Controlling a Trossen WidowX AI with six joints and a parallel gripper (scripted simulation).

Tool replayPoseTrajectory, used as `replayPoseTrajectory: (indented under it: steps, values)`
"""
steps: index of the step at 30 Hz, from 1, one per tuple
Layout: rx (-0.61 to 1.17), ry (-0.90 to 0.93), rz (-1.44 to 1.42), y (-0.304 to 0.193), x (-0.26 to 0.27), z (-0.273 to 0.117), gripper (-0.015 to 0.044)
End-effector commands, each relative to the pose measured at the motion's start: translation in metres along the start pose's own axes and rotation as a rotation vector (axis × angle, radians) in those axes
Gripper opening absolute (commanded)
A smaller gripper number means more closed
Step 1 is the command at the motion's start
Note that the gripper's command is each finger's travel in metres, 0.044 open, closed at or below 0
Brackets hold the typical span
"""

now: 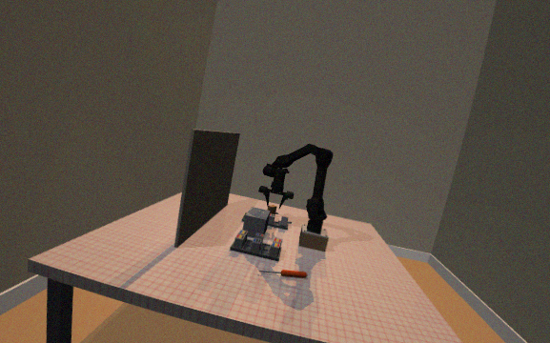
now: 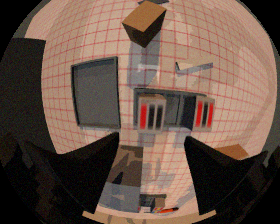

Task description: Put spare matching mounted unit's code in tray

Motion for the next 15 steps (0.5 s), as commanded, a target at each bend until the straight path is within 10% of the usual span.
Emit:
replayPoseTrajectory:
  steps: [1,15]
  values:
    - [0.000,0.001,0.004,0.000,0.000,0.002,0.0300]
    - [0.000,0.001,0.004,0.001,0.002,0.022,0.0300]
Point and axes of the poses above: the point midway between the two fingers, 35 mm back from their tips, its own z axis out along the fingers, its own x axis across the jaws, y = z × x, the point moved 5 cm from there along -z, back along the fingers
